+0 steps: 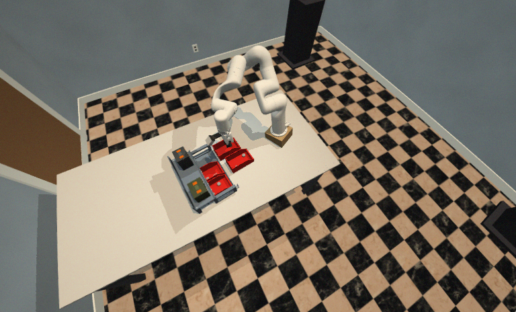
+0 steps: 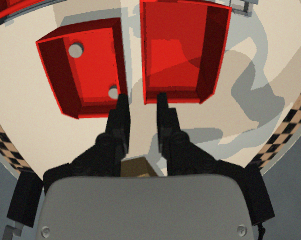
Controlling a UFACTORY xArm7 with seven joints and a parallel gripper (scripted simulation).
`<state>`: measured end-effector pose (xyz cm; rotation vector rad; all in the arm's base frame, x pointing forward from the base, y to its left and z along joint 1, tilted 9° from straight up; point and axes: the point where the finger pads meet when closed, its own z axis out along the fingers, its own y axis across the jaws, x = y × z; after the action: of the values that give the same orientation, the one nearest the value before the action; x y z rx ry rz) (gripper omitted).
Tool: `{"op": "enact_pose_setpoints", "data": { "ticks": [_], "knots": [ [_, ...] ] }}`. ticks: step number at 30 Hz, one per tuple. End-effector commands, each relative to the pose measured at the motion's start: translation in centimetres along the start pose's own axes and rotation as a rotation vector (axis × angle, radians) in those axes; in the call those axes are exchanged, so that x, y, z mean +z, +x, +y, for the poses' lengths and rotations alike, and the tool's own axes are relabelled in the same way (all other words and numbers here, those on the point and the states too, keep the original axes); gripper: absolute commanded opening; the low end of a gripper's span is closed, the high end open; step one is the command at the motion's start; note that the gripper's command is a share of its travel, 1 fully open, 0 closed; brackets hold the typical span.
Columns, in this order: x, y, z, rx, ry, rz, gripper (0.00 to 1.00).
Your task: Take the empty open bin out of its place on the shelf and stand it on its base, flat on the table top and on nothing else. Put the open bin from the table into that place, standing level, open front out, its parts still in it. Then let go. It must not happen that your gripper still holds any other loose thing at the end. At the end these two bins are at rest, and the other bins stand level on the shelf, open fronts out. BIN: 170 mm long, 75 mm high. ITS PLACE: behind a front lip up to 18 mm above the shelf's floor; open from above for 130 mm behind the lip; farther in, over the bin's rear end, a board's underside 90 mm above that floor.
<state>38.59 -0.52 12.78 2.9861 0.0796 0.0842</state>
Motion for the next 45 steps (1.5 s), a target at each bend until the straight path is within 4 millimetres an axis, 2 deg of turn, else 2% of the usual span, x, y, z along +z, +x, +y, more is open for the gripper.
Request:
{"op": "enact_pose_setpoints", "data": {
  "ticks": [1,27,45],
  "knots": [
    [0.3,0.1,0.0,-0.001,0.0,0.003,0.26],
    [4.9,0.1,0.0,-0.001,0.0,0.003,0.26],
    [6.2,0.1,0.0,-0.001,0.0,0.003,0.26]
  ]
}}
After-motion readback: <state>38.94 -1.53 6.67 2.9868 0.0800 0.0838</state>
